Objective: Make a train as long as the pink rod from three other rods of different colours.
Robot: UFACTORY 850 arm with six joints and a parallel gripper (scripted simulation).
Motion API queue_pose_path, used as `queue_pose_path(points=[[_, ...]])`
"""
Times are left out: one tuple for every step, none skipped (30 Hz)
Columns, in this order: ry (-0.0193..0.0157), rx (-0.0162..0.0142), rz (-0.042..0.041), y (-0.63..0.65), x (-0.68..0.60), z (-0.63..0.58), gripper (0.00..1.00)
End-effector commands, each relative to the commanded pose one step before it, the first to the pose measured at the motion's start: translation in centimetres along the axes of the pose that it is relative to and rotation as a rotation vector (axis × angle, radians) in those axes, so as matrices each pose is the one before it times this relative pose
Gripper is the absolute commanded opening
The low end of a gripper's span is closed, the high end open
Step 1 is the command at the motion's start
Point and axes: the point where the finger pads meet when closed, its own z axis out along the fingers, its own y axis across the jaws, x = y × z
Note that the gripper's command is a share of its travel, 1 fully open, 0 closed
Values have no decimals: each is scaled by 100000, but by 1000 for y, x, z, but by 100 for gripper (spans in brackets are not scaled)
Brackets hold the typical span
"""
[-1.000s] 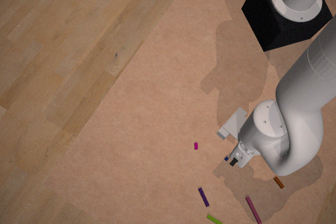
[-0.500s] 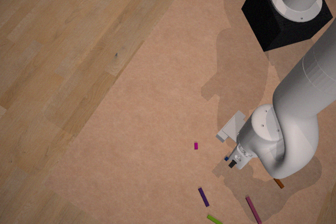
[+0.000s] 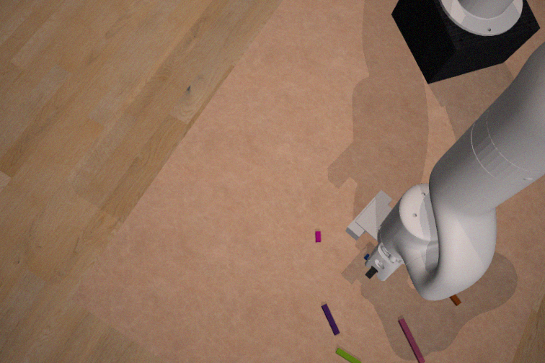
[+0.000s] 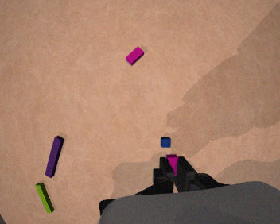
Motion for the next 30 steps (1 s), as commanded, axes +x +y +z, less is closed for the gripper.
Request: queue_pose_path(points=[[-918,752,-56,-208,-101,1337,4],[-1,0,0,-3,-2,135,4],[0,0,0,-2,-1,103,4],[1,0,0,-1,-1,74,4],[0,0,0,0,0,0,4],[0,0,0,0,0,0,4],[1,0,0,-1,-1,48,4],[0,0,0,0,0,26,4],[0,0,0,0,0,10,4],[0,0,0,0,0,2,4],[0,0,0,0,0,0,4],[0,0,0,0,0,0,4],[0,0,0,0,0,0,4],[0,0,0,0,0,0,4],[0,0,0,0,0,0,4],[0,0,0,0,0,0,4],[0,0,0,0,0,0,4],[0,0,0,0,0,0,4],[0,0,0,0,0,0,4],[0,0,0,0,0,0,4],[0,0,0,0,0,0,4],[0,0,0,0,0,0,4],[0,0,0,0,0,0,4],[0,0,0,0,0,0,4],[0,0,0,0,0,0,4],[0,0,0,0,0,0,4],[0,0,0,0,0,0,4],[0,0,0,0,0,0,4],[0,0,0,0,0,0,4],[0,0,0,0,0,0,4]])
